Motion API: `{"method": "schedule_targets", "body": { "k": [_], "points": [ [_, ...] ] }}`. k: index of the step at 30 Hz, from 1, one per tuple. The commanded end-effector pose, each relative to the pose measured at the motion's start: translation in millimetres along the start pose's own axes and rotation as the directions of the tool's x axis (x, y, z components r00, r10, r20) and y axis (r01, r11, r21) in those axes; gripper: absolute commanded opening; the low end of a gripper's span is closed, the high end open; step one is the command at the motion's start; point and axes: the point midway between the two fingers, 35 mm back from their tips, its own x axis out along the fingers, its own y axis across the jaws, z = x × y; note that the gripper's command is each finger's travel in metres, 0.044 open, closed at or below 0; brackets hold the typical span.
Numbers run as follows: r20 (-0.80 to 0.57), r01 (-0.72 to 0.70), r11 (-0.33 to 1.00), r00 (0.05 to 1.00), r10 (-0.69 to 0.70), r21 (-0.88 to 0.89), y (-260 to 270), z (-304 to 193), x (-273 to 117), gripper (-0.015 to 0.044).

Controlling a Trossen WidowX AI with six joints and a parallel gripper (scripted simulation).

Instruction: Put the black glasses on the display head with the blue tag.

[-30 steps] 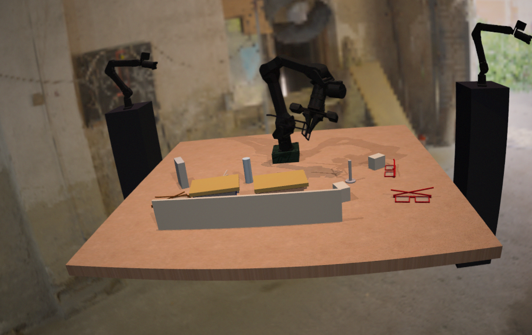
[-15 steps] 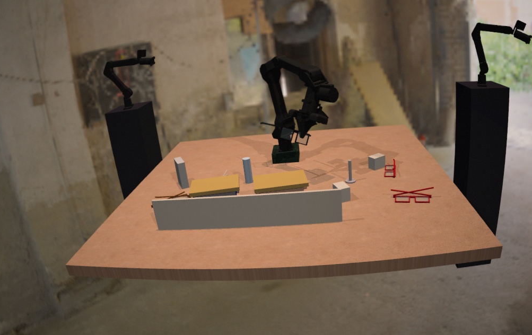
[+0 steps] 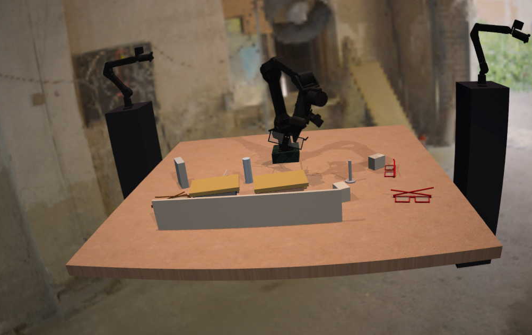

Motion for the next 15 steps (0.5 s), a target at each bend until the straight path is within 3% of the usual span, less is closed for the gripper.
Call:
{"method": "schedule_targets", "body": {
  "k": [1, 8, 15],
  "points": [
    [0.012, -0.028, 0.986, 1.000, 0.026, 0.165, -2, -5, 5, 0.0000],
    [0.035, -0.078, 0.877, 0.997, 0.070, 0.473, -7, -16, 13, 0.0000],
    [0.062, -0.119, 0.672, 0.992, 0.109, 0.730, -11, -28, 22, 0.0000]
  ]
}}
